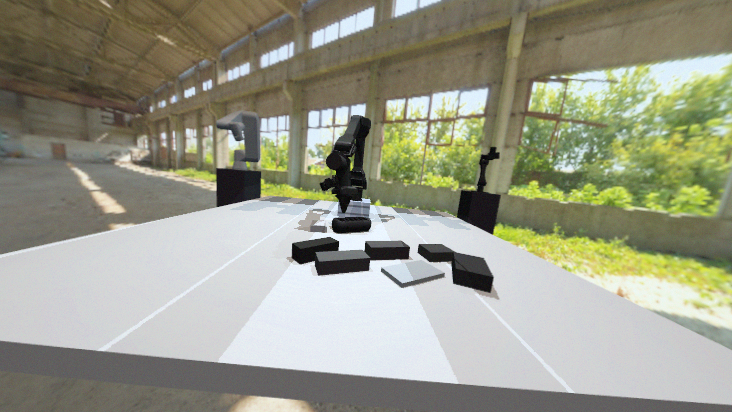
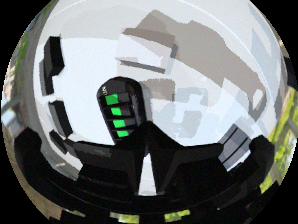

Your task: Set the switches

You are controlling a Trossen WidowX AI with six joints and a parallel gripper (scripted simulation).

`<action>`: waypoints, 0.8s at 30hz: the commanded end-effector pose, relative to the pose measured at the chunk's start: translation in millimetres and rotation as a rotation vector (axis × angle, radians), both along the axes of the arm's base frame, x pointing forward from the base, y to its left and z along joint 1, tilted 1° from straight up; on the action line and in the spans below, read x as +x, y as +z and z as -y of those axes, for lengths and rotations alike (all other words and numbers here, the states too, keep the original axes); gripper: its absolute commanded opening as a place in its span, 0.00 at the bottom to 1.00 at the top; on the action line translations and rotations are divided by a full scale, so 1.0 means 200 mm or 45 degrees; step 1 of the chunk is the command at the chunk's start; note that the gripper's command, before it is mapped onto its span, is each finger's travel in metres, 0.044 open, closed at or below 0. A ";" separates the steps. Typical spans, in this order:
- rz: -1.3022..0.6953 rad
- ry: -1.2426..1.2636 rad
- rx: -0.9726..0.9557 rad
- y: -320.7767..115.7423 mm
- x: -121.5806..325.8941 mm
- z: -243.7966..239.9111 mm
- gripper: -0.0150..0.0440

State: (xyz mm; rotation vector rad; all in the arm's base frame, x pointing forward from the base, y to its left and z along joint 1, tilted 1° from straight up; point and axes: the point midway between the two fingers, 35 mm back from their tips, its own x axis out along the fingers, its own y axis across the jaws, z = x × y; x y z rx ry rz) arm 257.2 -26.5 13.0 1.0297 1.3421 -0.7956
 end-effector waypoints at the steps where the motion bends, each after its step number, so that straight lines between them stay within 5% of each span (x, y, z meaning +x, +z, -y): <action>1: -0.114 0.049 -0.041 0.01 0.09 -0.11 0.25; 16: -0.417 0.243 -0.285 -0.01 0.25 -0.58 0.25; 24: -0.427 0.252 -0.300 -0.01 0.25 -0.60 0.25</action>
